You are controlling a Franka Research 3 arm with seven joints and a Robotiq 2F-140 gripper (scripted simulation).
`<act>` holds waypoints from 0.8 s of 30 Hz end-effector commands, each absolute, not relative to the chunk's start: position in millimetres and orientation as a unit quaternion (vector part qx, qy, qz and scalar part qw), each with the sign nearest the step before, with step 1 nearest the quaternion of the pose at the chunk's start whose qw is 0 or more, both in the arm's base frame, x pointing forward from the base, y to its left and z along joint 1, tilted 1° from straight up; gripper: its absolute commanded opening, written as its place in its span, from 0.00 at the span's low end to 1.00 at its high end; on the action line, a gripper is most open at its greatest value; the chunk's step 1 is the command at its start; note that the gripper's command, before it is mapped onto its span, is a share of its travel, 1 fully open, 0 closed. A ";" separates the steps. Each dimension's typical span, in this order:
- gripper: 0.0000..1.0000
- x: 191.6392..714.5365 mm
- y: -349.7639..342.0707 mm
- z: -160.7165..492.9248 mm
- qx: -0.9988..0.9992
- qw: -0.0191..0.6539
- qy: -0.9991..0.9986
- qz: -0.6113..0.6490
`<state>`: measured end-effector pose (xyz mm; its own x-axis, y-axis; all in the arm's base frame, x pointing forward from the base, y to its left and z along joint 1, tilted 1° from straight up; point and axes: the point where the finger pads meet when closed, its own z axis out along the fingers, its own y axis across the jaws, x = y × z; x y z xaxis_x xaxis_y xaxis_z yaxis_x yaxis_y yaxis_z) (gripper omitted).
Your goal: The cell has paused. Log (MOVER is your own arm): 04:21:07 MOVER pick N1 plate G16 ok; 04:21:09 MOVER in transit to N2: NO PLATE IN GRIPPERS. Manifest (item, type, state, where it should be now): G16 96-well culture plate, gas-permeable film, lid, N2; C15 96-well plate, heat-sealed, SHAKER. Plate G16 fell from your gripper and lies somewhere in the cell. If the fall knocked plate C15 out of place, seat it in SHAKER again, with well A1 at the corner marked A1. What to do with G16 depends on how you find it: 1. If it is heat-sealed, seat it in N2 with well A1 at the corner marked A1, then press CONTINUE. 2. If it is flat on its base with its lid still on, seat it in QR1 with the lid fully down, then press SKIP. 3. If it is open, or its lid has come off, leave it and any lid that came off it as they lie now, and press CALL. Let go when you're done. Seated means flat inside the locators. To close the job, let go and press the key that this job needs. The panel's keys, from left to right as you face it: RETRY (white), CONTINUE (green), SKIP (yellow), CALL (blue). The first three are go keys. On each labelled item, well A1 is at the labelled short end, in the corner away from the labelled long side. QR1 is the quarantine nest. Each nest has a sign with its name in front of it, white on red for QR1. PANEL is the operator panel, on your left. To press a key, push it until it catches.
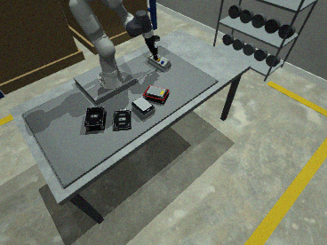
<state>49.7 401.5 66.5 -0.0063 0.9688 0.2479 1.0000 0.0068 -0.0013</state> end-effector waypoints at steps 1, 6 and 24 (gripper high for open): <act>0.10 50.3 402.5 66.6 -0.698 0.089 -0.705 -0.089; 0.10 50.3 402.5 66.6 -0.698 0.089 -0.705 -0.089; 0.10 50.3 404.6 62.8 -0.698 0.089 -0.705 -0.089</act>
<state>49.6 402.0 62.7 -0.0064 0.9698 0.2438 1.0000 0.0070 -0.0018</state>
